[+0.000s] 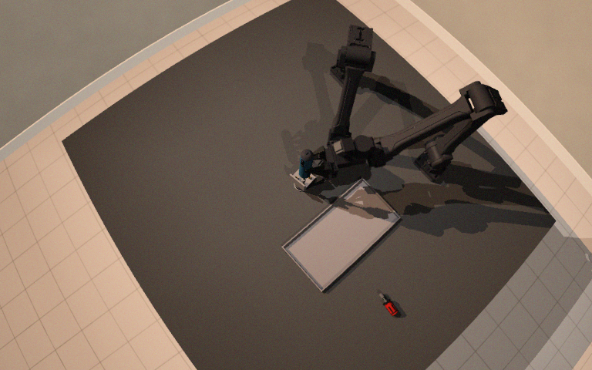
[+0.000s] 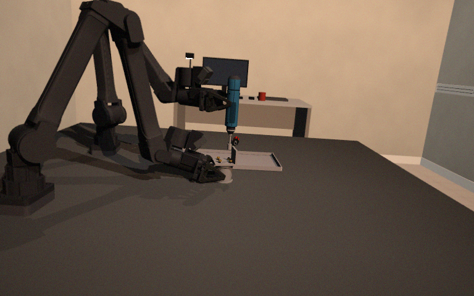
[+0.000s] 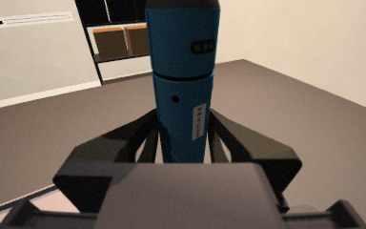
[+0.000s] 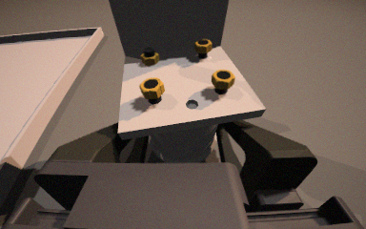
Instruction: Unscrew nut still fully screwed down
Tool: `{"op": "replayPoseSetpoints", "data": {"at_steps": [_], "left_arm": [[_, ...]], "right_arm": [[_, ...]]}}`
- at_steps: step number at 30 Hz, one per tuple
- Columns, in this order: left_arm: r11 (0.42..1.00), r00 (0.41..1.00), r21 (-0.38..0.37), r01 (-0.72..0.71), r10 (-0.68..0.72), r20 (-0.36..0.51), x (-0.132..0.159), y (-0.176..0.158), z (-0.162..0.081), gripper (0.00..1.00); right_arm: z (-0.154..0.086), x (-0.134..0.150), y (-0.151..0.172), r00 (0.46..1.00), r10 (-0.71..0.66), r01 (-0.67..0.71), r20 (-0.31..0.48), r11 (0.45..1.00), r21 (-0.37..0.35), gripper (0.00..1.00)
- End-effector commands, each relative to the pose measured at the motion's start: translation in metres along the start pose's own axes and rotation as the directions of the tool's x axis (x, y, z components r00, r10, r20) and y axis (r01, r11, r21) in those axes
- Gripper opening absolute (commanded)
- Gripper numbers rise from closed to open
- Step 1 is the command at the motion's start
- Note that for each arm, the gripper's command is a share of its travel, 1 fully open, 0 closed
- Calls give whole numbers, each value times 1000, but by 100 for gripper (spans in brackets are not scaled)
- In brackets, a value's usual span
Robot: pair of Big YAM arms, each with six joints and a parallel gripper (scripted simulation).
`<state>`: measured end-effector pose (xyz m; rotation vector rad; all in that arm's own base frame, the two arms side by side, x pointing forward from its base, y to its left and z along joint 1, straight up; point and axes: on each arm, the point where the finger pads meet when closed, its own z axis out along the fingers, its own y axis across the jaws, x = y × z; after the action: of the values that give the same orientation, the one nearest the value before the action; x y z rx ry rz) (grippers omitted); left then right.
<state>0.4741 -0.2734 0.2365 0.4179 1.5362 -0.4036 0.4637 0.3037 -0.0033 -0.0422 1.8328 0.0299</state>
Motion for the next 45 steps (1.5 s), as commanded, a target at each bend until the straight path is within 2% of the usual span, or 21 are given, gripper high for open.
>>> {"op": "replayPoseSetpoints", "data": {"at_steps": [1, 5, 10, 13, 16, 38, 41, 45], "left_arm": [[1000, 993, -10, -11, 12, 121, -48, 6, 5, 42], [1000, 992, -10, -11, 12, 127, -50, 6, 7, 42], [1000, 997, -10, -11, 11, 81, -23, 6, 4, 42], [1000, 993, -10, -11, 12, 117, -40, 6, 7, 42], [1000, 995, -10, -11, 12, 99, -29, 6, 6, 42], [1000, 994, -10, -11, 12, 109, -33, 6, 5, 42], [1000, 997, -9, -11, 12, 77, -14, 6, 5, 42], [1000, 993, -10, -11, 12, 119, -33, 6, 6, 42]], "right_arm": [[3, -10, 4, 1000, 18, -17, 19, 1000, -4, 59], [3, -10, 4, 1000, 18, -17, 19, 1000, -4, 59], [3, -10, 4, 1000, 18, -17, 19, 1000, -4, 59], [3, -10, 4, 1000, 18, -17, 19, 1000, -4, 59], [3, -10, 4, 1000, 18, -17, 19, 1000, -4, 59], [3, -10, 4, 1000, 18, -17, 19, 1000, -4, 59], [3, -10, 4, 1000, 18, -17, 19, 1000, -4, 59], [3, -10, 4, 1000, 18, -17, 19, 1000, -4, 59]]}}
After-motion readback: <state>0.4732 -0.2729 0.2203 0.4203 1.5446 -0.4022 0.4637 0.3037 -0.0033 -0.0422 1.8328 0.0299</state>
